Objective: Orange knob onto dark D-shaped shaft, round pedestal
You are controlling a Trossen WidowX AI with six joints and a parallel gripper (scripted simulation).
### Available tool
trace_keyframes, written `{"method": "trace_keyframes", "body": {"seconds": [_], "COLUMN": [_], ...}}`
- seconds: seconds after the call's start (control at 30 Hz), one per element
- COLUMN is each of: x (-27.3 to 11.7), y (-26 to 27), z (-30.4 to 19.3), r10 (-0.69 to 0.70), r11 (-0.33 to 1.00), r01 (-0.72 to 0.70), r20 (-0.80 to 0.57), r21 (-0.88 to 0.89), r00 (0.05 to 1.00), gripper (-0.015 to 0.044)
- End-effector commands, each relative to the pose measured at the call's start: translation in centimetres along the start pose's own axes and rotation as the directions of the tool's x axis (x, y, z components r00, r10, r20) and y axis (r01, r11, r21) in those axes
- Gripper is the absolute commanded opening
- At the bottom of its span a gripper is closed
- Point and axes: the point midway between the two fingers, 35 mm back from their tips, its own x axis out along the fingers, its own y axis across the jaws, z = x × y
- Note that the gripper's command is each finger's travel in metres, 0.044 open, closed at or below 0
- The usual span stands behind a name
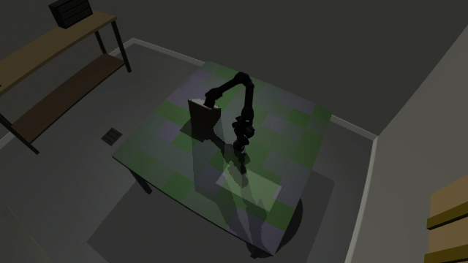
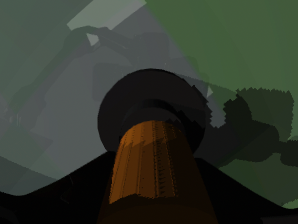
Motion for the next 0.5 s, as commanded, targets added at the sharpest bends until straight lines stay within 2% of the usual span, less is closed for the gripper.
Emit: {"method": "trace_keyframes", "body": {"seconds": [0.0,0.23,0.47], "x": [0.08,-0.44,-0.34], "y": [0.18,0.46,0.35], "z": [-0.06,-0.18,-0.11], "r10": [0.003,0.003,0.003], "r11": [1.0,1.0,0.979], "r01": [-0.003,-0.003,-0.003], "r20": [0.003,0.002,0.002], "r21": [0.004,-0.005,-0.203], "r00": [1.0,1.0,1.0], "gripper": [0.0,0.0,0.0]}}
